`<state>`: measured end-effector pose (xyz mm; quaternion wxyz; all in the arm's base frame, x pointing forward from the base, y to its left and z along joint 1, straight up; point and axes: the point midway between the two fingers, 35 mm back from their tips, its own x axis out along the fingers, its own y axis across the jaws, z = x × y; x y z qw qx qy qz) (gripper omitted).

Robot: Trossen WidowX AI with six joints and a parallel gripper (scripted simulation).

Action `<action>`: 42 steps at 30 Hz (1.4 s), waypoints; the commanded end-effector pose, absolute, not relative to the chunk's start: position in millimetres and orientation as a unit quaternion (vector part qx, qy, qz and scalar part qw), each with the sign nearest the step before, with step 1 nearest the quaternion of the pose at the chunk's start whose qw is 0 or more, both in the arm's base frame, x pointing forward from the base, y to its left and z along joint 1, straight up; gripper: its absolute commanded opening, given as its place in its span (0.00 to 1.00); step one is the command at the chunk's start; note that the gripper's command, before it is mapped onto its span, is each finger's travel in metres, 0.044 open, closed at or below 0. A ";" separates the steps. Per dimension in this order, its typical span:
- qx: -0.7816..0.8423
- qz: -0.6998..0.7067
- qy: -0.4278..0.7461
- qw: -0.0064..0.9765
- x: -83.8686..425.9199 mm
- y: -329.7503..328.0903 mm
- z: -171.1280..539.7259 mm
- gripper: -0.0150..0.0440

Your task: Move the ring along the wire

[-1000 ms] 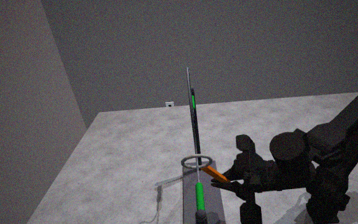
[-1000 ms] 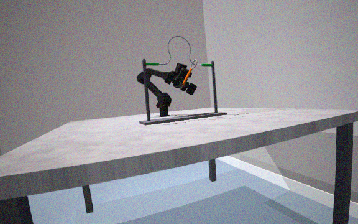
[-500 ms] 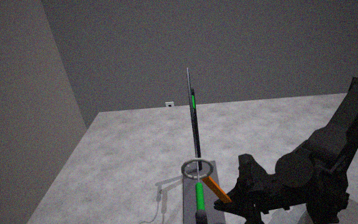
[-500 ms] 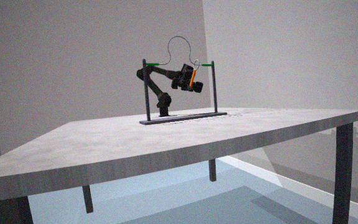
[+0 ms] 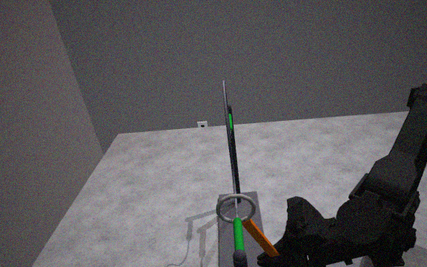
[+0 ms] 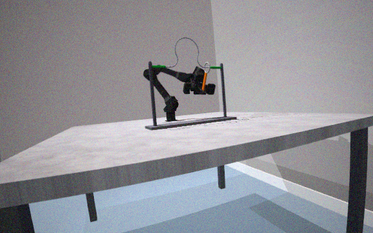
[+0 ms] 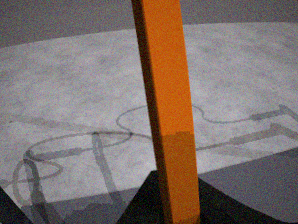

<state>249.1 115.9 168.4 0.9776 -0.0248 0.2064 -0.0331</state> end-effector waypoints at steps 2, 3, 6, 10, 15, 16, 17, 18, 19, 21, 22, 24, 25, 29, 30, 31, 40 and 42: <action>-0.016 -0.033 0.205 0.978 248.6 122.8 169.7 0.00; -0.015 -0.033 0.205 0.978 248.5 124.0 169.7 0.00; -0.014 -0.032 0.205 0.978 248.3 127.4 169.7 0.00; -0.013 -0.032 0.205 0.978 248.1 131.7 169.7 0.00; -0.012 -0.032 0.205 0.978 247.7 136.8 169.7 0.00; -0.012 -0.032 0.205 0.978 247.7 137.9 169.7 0.00; -0.012 -0.032 0.205 0.978 247.6 138.9 169.7 0.00; -0.012 -0.032 0.205 0.978 247.5 139.9 169.7 0.00; -0.012 -0.032 0.205 0.978 247.5 140.9 169.8 0.00; -0.011 -0.032 0.205 0.978 247.4 142.9 169.8 0.00; -0.011 -0.032 0.205 0.978 247.3 143.9 169.8 0.00; -0.011 -0.032 0.205 0.978 247.2 145.9 169.8 0.00; -0.011 -0.032 0.205 0.978 247.1 146.9 169.8 0.00; -0.011 -0.032 0.205 0.978 246.9 150.9 169.8 0.00; -0.011 -0.032 0.205 0.978 246.8 151.9 169.8 0.00; -0.011 -0.032 0.205 0.978 246.7 152.9 169.9 0.00; -0.011 -0.032 0.204 0.978 246.4 159.7 169.2 0.00; -0.011 -0.032 0.204 0.978 246.4 159.8 167.5 0.00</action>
